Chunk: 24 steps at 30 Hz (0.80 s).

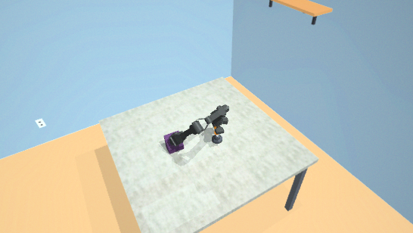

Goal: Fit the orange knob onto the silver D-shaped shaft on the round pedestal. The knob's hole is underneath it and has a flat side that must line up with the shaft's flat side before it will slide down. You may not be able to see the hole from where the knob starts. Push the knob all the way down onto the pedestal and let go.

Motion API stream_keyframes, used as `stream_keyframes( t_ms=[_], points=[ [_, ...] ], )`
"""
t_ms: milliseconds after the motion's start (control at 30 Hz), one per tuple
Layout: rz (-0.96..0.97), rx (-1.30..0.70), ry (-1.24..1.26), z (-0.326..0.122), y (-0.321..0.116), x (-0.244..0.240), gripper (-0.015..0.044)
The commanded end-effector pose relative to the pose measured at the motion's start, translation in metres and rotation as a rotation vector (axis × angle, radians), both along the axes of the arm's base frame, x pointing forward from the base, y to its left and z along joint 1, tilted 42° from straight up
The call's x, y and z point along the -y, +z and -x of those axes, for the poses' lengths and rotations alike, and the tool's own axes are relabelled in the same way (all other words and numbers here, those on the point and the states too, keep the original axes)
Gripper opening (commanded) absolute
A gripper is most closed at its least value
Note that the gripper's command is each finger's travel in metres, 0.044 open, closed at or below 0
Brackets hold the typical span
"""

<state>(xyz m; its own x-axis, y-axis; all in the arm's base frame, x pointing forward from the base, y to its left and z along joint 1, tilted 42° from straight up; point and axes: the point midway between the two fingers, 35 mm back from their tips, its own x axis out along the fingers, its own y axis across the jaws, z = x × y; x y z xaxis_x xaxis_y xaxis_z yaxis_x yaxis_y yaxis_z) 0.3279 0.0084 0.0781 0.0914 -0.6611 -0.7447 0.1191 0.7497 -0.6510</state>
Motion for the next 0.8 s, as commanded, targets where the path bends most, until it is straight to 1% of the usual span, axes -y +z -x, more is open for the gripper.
stream_keyframes(
  t_ms=[0, 767],
  points=[
    [0.008, -0.001, -0.004, -0.0004, -0.0077, 0.0108, 0.0000],
    [0.008, 0.000, -0.005, -0.0012, -0.0078, 0.0126, 0.0000]
  ],
)
